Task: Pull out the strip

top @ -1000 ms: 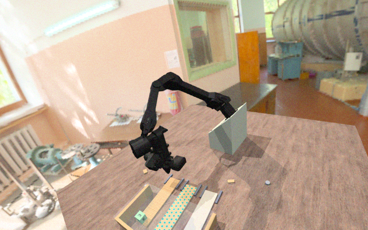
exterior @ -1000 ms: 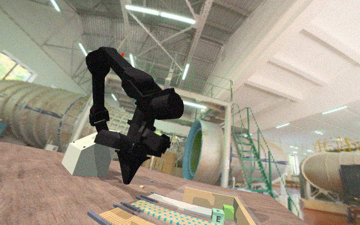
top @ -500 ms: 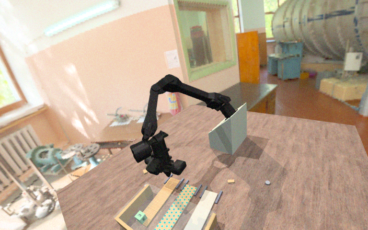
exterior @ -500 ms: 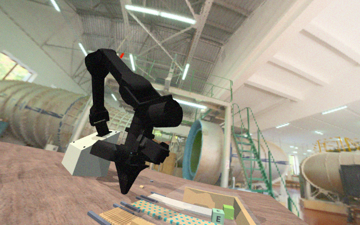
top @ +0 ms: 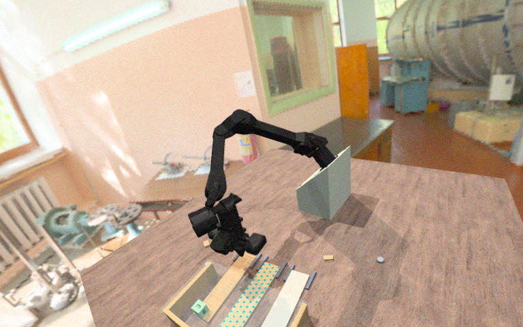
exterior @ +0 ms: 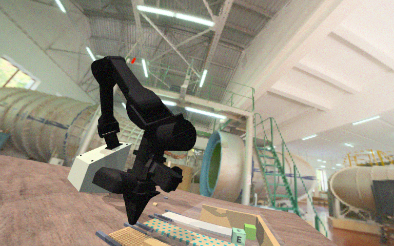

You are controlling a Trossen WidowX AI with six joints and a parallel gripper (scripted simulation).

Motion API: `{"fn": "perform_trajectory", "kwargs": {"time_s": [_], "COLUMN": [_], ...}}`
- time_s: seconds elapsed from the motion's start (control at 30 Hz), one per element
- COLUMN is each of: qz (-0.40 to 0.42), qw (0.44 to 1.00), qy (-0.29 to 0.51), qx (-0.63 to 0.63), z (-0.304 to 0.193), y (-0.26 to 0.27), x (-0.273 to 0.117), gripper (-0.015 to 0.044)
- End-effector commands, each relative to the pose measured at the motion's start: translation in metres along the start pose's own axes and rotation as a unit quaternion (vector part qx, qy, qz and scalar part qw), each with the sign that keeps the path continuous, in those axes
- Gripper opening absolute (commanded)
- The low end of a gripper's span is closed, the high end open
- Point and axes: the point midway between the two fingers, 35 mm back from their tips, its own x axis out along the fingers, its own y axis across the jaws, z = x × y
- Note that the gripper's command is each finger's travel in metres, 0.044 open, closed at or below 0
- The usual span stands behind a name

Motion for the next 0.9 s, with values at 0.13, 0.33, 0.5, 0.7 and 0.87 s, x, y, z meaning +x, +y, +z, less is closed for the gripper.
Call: {"fn": "perform_trajectory", "kwargs": {"time_s": [0.13, 0.33, 0.5, 0.7, 0.87], "qz": [0.003, 0.002, 0.002, 0.002, 0.002], "qw": [1.0, 1.0, 1.0, 1.0, 1.0], "qy": [0.0, 0.0, 0.0, 0.0, 0.0], "qx": [-0.003, -0.003, -0.003, -0.003, -0.003], "z": [-0.001, -0.002, -0.002, -0.002, -0.002], "y": [0.002, 0.003, 0.003, 0.003, 0.003], "x": [0.013, 0.022, 0.024, 0.024, 0.024], "gripper": [0.0, 0.0, 0.0, 0.0, 0.0]}}
